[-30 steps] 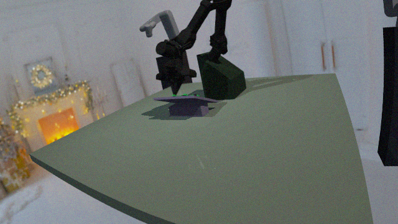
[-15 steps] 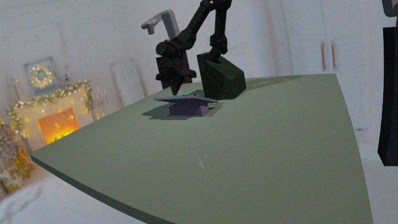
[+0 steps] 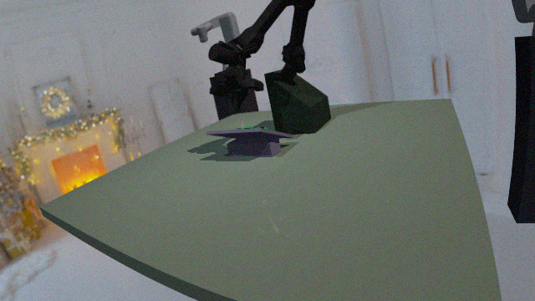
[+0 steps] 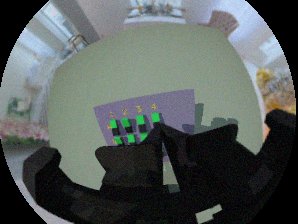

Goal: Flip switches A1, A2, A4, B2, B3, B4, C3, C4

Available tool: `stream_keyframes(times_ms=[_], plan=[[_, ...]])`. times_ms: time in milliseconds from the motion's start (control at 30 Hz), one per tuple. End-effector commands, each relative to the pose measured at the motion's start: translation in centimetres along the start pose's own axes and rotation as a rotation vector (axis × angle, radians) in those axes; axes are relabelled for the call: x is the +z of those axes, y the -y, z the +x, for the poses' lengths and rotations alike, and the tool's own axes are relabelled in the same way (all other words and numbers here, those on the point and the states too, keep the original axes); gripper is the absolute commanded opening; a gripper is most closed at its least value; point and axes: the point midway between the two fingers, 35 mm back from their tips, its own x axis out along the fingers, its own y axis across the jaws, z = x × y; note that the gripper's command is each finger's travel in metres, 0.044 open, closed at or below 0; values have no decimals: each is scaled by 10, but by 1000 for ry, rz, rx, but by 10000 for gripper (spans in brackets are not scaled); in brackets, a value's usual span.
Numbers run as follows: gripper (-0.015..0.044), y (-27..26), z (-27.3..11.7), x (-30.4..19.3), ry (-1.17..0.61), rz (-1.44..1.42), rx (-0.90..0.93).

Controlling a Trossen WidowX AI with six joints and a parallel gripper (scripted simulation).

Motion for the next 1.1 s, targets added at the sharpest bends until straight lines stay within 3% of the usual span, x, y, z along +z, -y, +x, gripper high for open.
stream_keyframes(times_ms=[0, 167, 400, 1067], plan=[[0, -2, -18, -4, 2, -1, 5], [0, -8, -18, -9, 1, -1, 4], [0, -60, -18, -62, -1, 3, 8], [0, -62, 27, -65, 25, 4, 11]])
